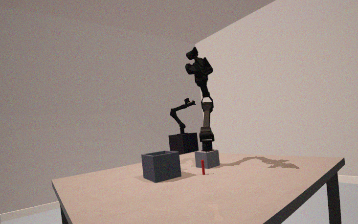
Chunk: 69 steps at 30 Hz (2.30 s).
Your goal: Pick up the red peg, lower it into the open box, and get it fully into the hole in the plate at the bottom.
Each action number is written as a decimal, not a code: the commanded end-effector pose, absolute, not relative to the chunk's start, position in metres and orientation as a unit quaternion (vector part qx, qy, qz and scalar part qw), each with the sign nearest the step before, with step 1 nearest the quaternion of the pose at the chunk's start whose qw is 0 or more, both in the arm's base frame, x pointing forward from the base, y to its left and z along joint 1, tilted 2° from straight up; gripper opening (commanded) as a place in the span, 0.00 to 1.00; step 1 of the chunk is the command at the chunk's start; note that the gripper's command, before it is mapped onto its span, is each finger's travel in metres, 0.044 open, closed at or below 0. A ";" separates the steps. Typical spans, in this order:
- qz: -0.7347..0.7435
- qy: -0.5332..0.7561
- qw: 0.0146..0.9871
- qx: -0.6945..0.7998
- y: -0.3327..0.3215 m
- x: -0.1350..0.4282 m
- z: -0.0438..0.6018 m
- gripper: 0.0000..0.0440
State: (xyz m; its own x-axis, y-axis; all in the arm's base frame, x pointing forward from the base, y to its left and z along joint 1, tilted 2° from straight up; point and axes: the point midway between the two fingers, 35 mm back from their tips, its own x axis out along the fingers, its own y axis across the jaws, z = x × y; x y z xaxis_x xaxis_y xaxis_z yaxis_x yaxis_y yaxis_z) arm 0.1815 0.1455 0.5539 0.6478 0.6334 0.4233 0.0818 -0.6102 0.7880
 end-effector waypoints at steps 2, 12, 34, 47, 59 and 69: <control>0.303 0.232 0.413 0.827 0.151 0.207 0.523 1.00; 0.175 0.279 0.458 0.826 0.153 0.248 0.449 1.00; -0.112 0.401 0.452 0.789 0.138 0.264 0.289 1.00; -0.267 0.472 0.413 0.732 0.141 0.237 0.216 1.00; -0.376 0.517 0.414 0.648 0.144 0.207 0.167 1.00; -0.439 0.541 0.438 0.568 0.137 0.188 0.130 1.00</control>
